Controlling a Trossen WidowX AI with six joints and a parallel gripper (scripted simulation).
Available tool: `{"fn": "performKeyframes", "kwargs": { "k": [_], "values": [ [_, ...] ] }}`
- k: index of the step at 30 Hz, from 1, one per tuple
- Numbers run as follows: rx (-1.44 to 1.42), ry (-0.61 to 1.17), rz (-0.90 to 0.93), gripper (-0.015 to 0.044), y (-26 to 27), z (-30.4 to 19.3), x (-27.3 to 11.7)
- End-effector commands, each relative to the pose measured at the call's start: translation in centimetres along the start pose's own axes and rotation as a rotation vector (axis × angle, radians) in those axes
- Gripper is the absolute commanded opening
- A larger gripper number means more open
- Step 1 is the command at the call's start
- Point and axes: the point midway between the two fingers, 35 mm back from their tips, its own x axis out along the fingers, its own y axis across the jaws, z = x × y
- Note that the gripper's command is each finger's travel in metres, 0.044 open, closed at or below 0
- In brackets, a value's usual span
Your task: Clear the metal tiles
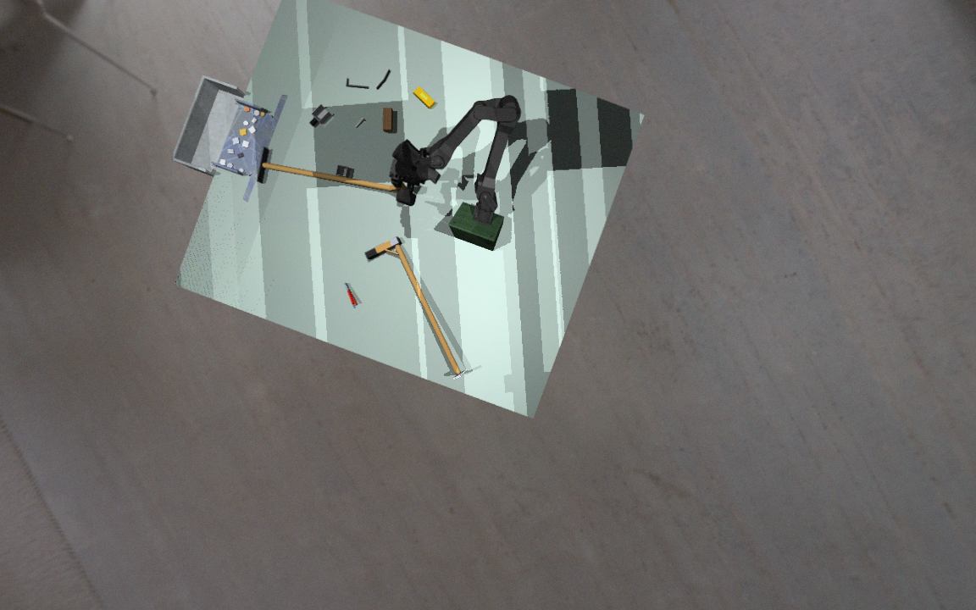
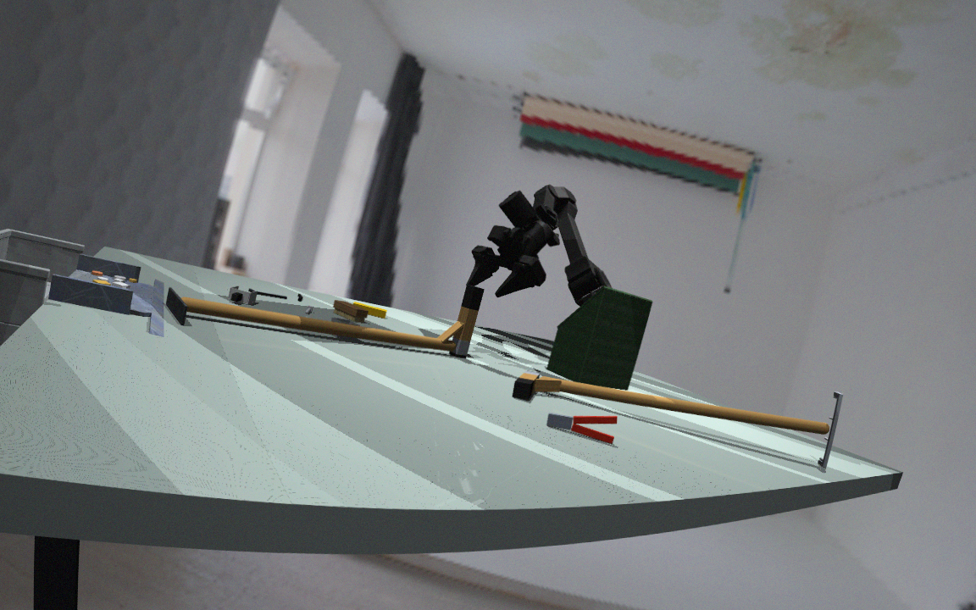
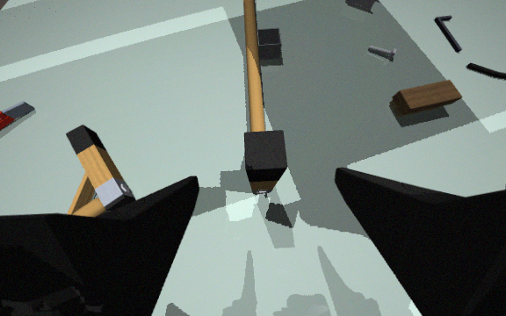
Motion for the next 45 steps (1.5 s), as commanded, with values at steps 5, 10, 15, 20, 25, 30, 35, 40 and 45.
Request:
{"fn": "performKeyframes", "kwargs": {
  "k": [5, 10, 15, 20, 25, 30, 35, 40, 45],
  "values": [
    [-0.001, 0.0, 0.003, 0.044, 0.0, 0.1, 1.3],
    [-0.001, 0.0, 0.003, 0.044, 0.0, 0.2, 2.1],
    [-0.001, -0.001, 0.002, 0.044, 0.0, 0.2, 2.9],
    [-0.001, -0.001, 0.002, 0.044, 0.0, 0.2, 3.7],
    [-0.001, -0.002, 0.001, 0.044, 0.0, 0.1, 4.5],
    [-0.002, -0.003, -0.001, 0.044, 0.0, 0.0, 5.4],
    [-0.003, -0.004, -0.003, 0.044, -0.1, -0.1, 6.2],
    [-0.001, -0.002, -0.005, 0.0388, -0.1, -0.2, 6.1],
    [-0.001, -0.002, -0.005, 0.0256, -0.1, -0.2, 6.1]
  ]
}}
